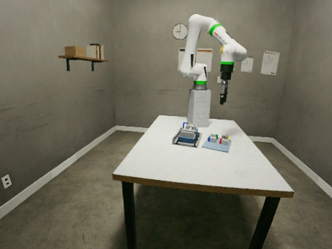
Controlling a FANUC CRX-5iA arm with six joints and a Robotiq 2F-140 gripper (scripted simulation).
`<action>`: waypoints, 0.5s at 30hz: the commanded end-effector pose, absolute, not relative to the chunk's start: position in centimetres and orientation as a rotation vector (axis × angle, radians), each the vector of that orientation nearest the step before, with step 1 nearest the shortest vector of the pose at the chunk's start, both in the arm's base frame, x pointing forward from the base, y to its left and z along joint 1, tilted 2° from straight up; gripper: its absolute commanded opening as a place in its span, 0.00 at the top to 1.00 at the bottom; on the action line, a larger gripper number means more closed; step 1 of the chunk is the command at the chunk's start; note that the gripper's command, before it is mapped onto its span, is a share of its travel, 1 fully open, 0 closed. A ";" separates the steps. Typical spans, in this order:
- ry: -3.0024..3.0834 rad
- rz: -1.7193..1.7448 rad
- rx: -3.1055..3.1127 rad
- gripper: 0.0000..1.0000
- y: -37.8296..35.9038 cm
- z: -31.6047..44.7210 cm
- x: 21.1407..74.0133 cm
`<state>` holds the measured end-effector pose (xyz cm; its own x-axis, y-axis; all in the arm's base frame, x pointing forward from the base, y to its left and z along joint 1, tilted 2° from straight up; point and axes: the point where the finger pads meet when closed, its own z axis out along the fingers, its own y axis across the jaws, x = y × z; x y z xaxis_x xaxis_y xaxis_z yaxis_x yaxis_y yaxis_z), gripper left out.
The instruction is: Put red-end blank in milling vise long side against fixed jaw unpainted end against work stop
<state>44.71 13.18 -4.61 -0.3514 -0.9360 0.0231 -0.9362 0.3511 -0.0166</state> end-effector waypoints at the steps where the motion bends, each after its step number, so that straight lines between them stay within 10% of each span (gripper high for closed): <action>1: -2.575 0.043 1.785 0.00 13.3 -4.6 44.8; 15: -2.429 0.042 1.976 0.00 13.5 -4.8 44.9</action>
